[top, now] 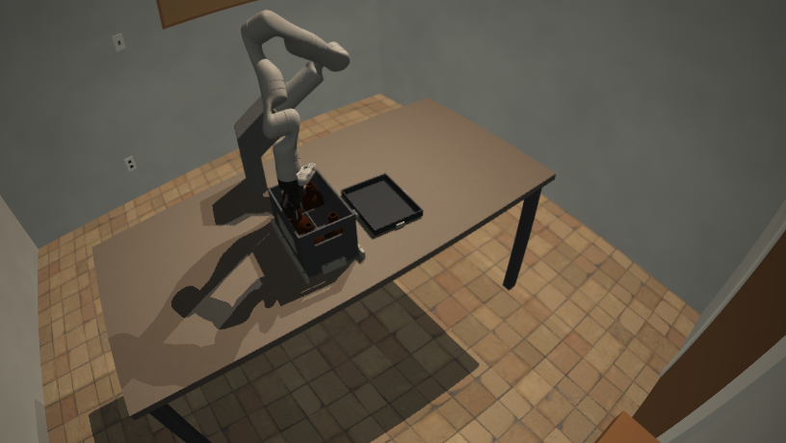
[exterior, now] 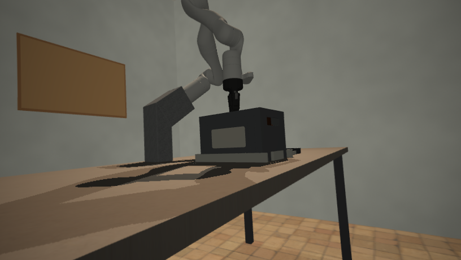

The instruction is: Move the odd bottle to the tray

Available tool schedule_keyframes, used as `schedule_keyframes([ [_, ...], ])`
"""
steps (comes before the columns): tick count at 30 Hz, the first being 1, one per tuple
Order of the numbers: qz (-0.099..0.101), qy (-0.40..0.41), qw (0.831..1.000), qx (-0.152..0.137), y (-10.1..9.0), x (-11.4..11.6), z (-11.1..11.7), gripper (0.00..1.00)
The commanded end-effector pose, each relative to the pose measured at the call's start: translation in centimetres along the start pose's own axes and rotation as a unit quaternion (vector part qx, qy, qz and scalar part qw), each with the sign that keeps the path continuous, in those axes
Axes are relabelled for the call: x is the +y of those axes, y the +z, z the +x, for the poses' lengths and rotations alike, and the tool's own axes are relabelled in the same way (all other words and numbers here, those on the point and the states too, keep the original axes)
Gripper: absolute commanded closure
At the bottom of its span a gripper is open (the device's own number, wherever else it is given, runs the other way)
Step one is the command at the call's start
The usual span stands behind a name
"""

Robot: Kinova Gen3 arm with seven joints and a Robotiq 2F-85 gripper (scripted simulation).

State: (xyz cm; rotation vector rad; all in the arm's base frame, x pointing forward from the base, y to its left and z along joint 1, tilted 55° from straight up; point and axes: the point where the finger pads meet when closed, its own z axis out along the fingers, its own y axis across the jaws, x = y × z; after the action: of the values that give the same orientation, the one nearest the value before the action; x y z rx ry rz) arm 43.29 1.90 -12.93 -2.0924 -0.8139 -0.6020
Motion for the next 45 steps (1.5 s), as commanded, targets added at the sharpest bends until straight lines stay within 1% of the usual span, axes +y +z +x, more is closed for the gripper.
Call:
schedule_keyframes([
  [1, -0.001, 0.0, 1.0, 0.0, -0.03, 0.06, 0.01, 1.0],
  [9, -0.001, 0.0, 1.0, 0.0, -0.03, 0.06, 0.01, 1.0],
  [10, -0.001, 0.0, 1.0, 0.0, -0.03, 0.06, 0.01, 0.36],
  [45, -0.001, 0.0, 1.0, 0.0, -0.03, 0.06, 0.01, 0.36],
])
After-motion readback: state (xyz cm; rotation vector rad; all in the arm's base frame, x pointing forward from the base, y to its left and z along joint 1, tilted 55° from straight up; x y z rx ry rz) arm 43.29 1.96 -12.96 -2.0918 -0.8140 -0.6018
